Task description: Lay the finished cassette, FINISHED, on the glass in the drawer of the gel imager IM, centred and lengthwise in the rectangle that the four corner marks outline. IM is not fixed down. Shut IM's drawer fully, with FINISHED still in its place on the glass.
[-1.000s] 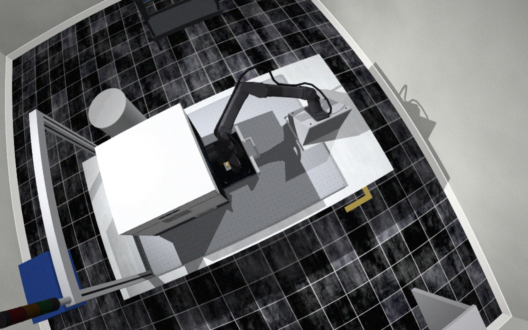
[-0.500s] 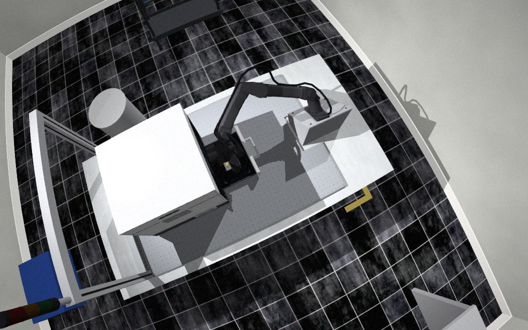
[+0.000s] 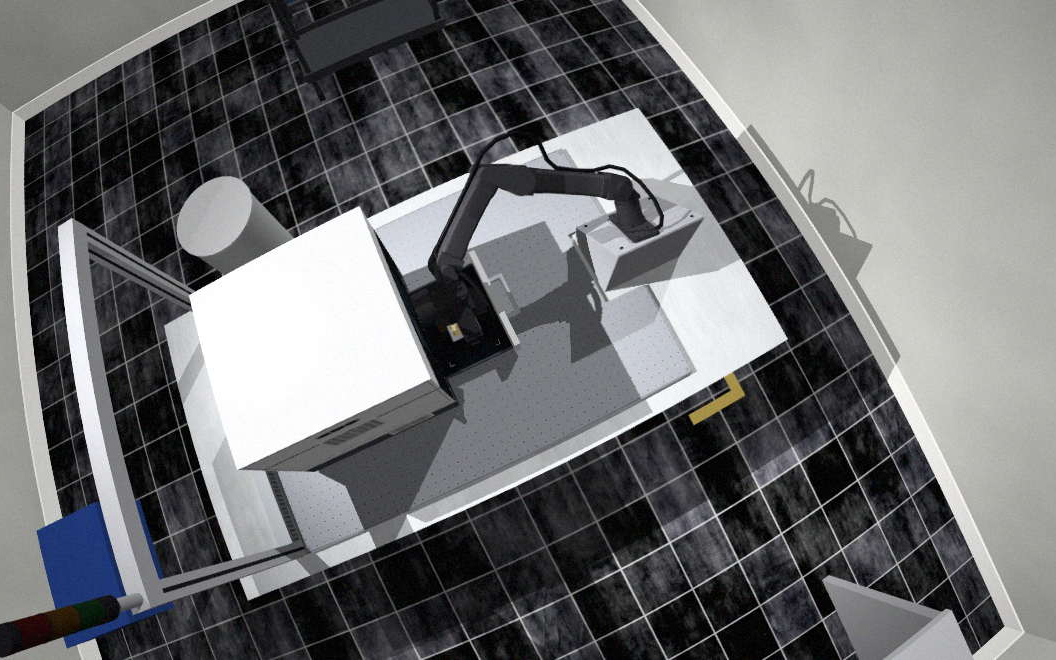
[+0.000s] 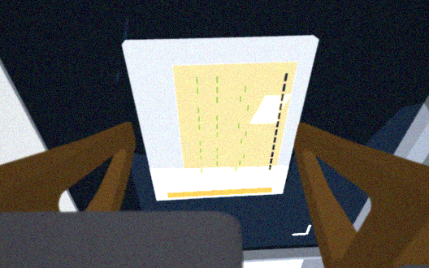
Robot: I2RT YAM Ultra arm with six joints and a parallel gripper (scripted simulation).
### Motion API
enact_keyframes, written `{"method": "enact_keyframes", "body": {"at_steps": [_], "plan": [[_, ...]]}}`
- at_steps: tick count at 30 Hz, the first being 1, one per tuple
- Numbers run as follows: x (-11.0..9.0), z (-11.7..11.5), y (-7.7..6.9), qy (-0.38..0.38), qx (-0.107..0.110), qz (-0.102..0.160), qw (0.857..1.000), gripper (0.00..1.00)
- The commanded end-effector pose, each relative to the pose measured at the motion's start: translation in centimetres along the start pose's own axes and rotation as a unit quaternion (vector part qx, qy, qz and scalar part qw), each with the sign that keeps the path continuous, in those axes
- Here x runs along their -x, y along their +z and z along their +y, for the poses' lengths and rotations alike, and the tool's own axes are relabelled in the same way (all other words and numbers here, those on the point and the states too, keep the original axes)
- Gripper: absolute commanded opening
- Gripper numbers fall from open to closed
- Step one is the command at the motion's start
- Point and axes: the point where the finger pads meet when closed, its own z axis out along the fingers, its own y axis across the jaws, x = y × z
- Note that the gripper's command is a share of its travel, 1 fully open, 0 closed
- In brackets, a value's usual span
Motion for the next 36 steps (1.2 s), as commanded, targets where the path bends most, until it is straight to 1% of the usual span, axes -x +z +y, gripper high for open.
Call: {"method": "enact_keyframes", "body": {"at_steps": [1,4,5,8,9,12,15,24,25,27,29,36], "plan": [[-0.1,-1.3,-2.5,0.002,-0.028,-0.006,1.000,0.91],[-0.1,-1.3,-2.5,0.002,-0.028,-0.006,1.000,0.91],[0.1,-1.0,-2.1,-0.001,-0.036,-0.005,0.999,0.91],[0.1,-1.0,-2.1,-0.001,-0.036,-0.005,0.999,0.91],[-0.6,-2.4,-2.9,0.014,-0.051,-0.006,0.999,0.91],[-0.6,-2.6,-2.9,0.014,-0.051,-0.006,0.999,0.91],[0.5,-1.6,-1.7,-0.008,-0.030,-0.005,1.000,0.91],[0.7,-1.5,-1.5,-0.008,-0.027,-0.005,1.000,0.91],[1.0,-1.1,-1.3,-0.012,-0.024,-0.004,1.000,0.91],[0.5,-1.0,-1.7,-0.008,-0.028,-0.005,1.000,0.91],[0.1,-1.5,-2.1,0.000,-0.035,-0.005,0.999,0.91],[0.0,-1.7,-2.3,0.005,-0.040,-0.006,0.999,0.91]]}}
